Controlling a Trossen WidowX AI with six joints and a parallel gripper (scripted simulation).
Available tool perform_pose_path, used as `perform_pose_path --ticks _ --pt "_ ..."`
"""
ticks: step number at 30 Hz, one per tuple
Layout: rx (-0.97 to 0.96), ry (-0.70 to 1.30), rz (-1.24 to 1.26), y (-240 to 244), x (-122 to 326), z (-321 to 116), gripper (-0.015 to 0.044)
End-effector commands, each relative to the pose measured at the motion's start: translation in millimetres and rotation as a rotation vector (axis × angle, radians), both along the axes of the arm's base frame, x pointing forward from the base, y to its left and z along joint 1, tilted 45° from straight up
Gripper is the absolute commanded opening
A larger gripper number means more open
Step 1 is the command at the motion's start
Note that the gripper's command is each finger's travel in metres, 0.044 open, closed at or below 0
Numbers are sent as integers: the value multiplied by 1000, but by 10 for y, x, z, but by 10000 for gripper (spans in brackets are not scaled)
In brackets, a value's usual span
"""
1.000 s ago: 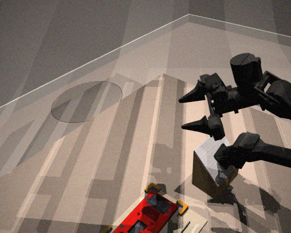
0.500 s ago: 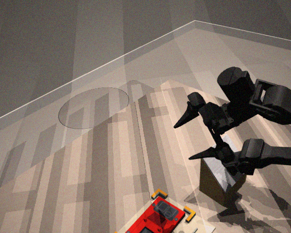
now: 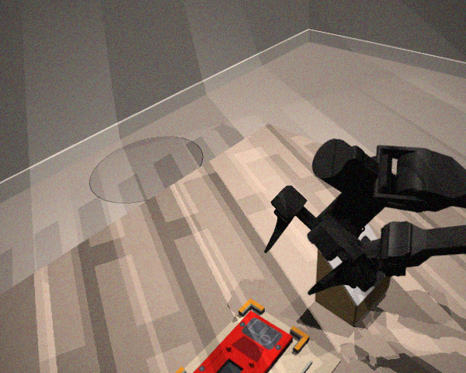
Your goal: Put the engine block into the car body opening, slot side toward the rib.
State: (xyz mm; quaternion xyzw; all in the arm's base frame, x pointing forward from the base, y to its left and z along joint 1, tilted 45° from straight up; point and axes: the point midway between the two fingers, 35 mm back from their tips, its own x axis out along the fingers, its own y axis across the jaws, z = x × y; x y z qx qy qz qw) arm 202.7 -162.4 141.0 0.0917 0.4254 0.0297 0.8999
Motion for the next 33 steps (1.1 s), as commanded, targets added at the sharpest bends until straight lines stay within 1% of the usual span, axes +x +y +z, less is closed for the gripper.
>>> perform_pose_path --ticks 1,16,33 --pt "-13 -4 150 145 152 -14 440" --pt "-68 -51 645 737 554 -47 440" --pt "-110 -170 1211 1540 789 -111 440"
